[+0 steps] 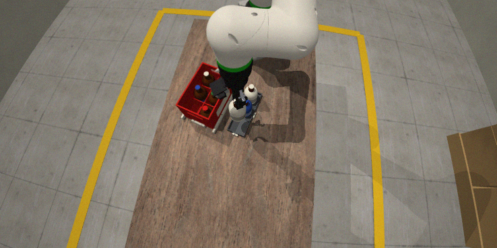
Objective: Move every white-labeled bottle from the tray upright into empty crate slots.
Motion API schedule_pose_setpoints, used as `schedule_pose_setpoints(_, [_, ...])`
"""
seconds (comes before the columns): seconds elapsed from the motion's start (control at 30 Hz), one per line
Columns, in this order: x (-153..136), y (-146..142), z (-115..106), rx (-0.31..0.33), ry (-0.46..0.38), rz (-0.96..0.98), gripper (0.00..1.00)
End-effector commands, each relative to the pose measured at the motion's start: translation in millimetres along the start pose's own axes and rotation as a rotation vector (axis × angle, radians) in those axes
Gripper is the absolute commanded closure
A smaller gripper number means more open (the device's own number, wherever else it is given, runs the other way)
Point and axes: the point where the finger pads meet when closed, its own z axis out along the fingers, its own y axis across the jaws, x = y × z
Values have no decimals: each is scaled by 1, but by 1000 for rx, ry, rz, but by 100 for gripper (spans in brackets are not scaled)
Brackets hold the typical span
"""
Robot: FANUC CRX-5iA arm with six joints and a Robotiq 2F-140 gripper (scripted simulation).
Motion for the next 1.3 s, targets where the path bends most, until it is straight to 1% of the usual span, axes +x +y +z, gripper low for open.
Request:
schedule_pose_setpoints(0.0, [0, -1, -1, 1, 1, 0, 90])
schedule_pose_setpoints(0.7, [2, 1, -1, 1, 1, 0, 90])
schedule_pose_setpoints(1.27, [9, 7, -1, 1, 1, 0, 90])
